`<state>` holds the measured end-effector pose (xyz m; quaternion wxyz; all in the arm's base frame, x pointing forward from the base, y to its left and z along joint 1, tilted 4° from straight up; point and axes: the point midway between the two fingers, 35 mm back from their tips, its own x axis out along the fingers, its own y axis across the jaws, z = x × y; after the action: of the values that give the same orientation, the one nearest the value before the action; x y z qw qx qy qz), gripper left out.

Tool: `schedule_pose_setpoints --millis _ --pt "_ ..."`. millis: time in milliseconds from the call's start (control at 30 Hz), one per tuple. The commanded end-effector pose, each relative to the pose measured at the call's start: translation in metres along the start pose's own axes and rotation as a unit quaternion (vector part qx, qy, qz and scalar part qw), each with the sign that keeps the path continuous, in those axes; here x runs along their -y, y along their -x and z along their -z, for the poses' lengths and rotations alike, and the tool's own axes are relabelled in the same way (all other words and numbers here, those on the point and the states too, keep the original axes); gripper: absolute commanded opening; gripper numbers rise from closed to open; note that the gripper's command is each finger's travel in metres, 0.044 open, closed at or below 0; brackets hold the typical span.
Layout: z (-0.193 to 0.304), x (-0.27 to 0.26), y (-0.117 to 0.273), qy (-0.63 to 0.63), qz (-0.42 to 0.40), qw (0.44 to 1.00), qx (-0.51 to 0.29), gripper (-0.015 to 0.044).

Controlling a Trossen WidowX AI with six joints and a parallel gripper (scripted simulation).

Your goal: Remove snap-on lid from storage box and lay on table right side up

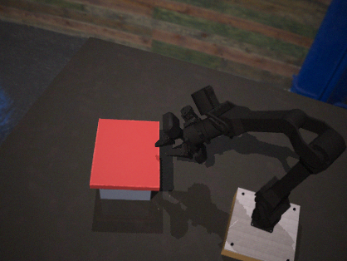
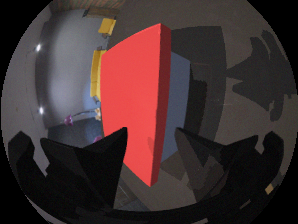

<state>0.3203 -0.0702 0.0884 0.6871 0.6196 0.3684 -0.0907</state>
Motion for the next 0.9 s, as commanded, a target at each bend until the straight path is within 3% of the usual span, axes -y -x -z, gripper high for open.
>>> schedule_pose_setpoints --millis 0,467,867 --pt "0.000 0.002 -0.007 -0.003 0.002 1.000 0.000 0.0235" --pt "0.003 0.001 -0.027 -0.005 -0.001 1.000 0.000 0.0235" --pt "0.003 0.001 -0.027 -0.005 -0.001 1.000 0.000 0.0155"
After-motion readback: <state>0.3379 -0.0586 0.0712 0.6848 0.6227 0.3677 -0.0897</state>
